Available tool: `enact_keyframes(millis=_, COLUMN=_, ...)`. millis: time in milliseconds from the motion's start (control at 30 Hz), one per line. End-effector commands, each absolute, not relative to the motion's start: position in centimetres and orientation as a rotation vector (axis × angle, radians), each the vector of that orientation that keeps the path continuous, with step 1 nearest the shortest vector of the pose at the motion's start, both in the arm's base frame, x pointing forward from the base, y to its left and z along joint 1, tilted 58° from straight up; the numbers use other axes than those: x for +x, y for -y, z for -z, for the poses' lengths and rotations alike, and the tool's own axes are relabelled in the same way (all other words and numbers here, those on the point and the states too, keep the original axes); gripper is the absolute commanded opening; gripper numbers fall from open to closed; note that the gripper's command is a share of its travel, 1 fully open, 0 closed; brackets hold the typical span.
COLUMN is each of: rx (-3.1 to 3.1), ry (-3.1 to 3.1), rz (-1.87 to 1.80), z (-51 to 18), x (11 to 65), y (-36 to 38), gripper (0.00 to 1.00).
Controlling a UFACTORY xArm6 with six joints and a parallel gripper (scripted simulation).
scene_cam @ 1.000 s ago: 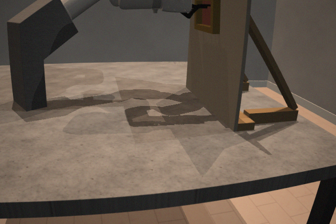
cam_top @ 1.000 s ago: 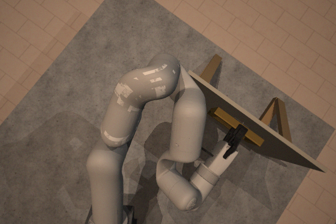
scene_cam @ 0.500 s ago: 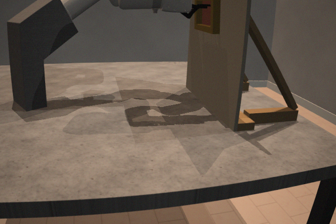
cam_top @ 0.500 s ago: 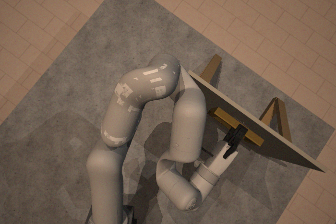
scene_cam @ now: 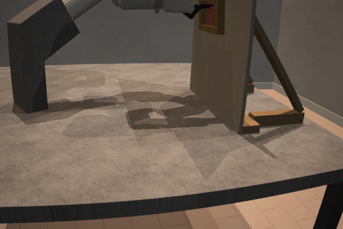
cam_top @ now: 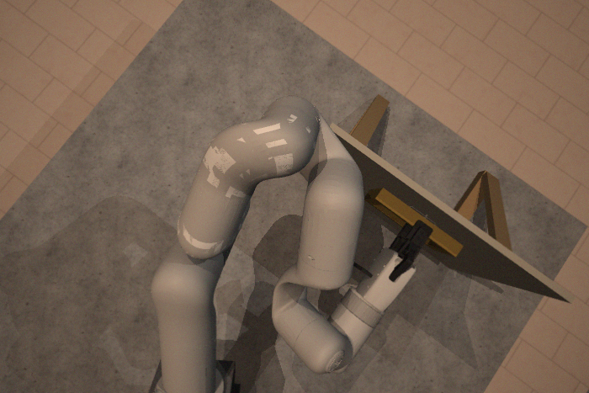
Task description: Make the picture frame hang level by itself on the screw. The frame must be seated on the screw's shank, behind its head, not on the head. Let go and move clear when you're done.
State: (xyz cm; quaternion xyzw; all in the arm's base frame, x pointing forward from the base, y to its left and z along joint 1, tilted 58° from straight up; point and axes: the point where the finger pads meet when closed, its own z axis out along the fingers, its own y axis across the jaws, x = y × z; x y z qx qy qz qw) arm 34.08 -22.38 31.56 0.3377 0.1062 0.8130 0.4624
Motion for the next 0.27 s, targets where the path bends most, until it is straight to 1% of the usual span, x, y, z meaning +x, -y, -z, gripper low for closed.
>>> enact_keyframes(millis=0, rx=0.828, ry=-0.261, rz=-1.998, z=-31.41, x=33.88, y=22.4, gripper=0.5)
enact_keyframes(millis=233, rx=0.828, ry=-0.261, rz=-1.998, z=-31.07, x=33.59, y=22.34, gripper=0.5)
